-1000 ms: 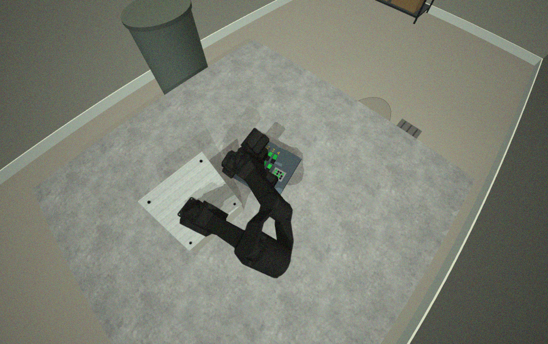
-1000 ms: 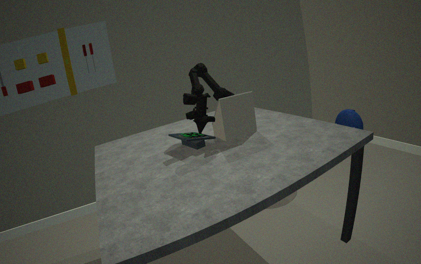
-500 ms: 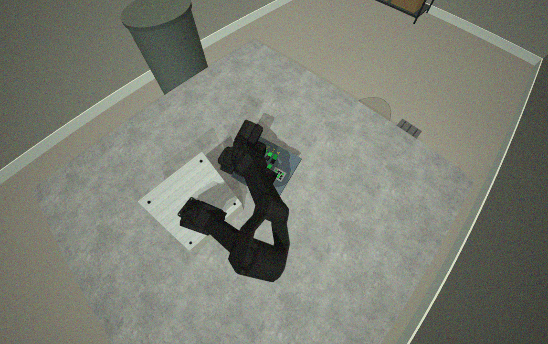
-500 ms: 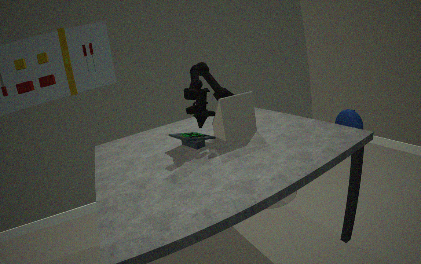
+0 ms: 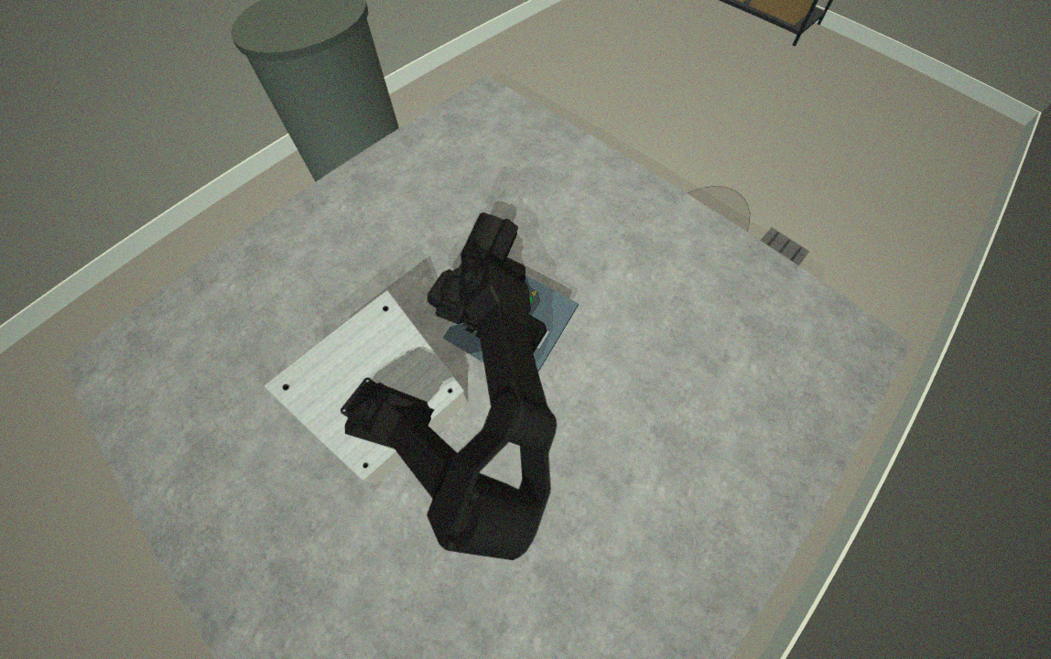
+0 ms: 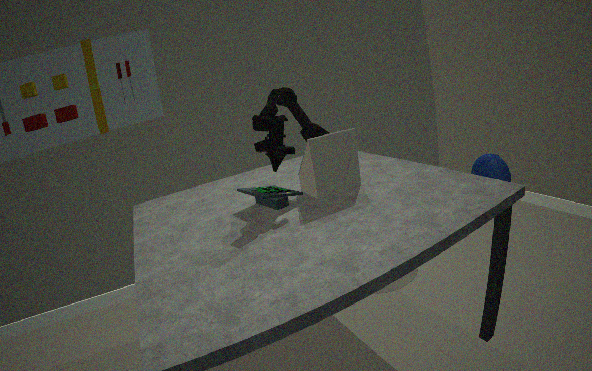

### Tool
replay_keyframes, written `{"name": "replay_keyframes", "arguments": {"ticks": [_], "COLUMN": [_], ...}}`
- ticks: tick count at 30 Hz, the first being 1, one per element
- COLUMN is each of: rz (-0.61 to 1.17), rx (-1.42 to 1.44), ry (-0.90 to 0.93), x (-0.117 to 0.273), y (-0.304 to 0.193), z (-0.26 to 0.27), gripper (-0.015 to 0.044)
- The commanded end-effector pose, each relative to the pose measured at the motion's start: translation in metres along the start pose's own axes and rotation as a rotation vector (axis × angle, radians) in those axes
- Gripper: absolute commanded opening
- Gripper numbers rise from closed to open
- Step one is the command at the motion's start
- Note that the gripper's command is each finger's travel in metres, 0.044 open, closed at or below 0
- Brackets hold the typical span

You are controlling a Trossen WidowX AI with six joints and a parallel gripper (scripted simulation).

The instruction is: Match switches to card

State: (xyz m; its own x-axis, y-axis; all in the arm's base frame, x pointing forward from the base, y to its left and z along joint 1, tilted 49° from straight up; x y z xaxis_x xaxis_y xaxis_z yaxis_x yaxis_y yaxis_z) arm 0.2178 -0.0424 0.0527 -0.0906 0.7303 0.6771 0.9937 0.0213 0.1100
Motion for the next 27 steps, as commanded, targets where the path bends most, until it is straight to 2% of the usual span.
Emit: {"name": "replay_keyframes", "arguments": {"ticks": [1,4,27], "rz": [0.013,0.026,0.026], "rx": [0.008,0.007,0.007], "ry": [-0.006,-0.010,-0.011], "x": [-0.016,-0.033,-0.058], "y": [0.003,0.003,0.003], "z": [-0.003,-0.003,-0.004], "gripper": [0.0000,0.0000,0.0000]}}
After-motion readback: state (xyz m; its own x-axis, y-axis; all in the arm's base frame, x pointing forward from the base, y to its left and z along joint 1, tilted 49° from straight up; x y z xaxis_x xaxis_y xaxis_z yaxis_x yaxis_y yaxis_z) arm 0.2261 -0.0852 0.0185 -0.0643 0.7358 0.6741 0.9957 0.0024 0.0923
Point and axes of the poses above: the point midway between the two fingers, 35 mm back from their tips, its own x axis back along the fingers, its own z axis across the jaws, y = z × x, the point moved 3 cm from there along x, back along the fingers, and after that the axes turned 7 degrees about -x, right-handed, at the moved point
